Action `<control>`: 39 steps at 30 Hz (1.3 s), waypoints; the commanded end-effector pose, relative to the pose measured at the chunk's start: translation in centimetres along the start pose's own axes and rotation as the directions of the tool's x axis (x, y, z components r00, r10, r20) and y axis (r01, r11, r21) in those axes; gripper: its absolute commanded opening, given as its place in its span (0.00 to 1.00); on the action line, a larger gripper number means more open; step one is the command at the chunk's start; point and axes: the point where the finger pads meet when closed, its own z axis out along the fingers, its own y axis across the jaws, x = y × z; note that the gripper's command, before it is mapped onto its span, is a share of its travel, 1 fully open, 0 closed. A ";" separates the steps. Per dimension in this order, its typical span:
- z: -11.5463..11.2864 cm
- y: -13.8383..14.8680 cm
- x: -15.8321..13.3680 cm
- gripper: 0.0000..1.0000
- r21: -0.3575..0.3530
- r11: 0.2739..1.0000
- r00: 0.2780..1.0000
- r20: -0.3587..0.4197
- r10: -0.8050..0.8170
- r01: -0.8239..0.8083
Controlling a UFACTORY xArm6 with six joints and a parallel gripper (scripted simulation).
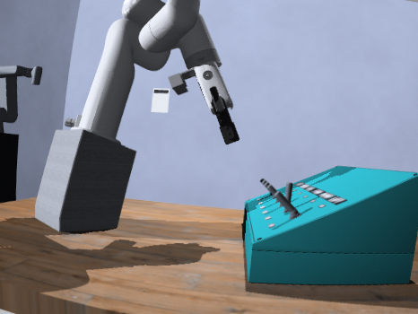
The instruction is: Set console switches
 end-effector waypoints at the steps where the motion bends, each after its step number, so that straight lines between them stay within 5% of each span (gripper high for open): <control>1: 0.1 0.0 -0.1 0.00 0.001 1.000 1.000 0.002 -0.001 0.001; 22: 2.2 0.0 -0.1 0.00 0.001 1.000 1.000 0.002 -0.001 0.001; 39: 7.0 0.0 -0.1 0.00 0.001 1.000 1.000 0.002 -0.001 0.001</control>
